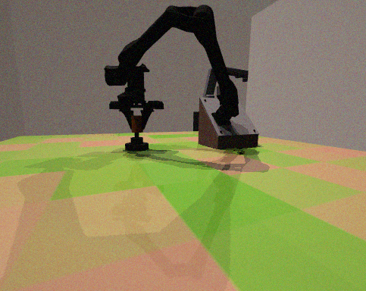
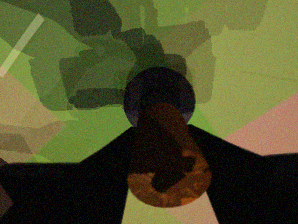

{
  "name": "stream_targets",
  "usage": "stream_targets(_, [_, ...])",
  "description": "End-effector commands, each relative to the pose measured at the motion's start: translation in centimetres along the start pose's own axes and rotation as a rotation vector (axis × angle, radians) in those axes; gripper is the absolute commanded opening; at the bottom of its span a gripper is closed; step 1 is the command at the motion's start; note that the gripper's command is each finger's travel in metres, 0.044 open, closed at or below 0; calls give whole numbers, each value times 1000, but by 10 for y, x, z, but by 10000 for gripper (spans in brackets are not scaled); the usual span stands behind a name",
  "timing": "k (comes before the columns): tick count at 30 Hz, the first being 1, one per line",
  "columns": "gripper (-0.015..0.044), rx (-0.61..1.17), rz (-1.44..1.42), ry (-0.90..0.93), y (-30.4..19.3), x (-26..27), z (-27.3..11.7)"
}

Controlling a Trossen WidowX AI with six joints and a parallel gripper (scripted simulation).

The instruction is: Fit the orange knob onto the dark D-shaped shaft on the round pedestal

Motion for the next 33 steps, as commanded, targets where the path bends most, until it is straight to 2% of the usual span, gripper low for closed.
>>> stream_targets(1, [0,0,-26,-7,-1,0,-3])
stream_targets(33, [0,0,-26,-7,2,-2,-1])
Point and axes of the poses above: the point midway between the two fingers, 35 mm back from their tips, its own z axis out along the fingers, its own x axis across the jaws, y = z × x, the point moved 4 cm from there along -z, back along the fingers, and after that the axes turned 6 degrees about z, right-handed, at the moved point
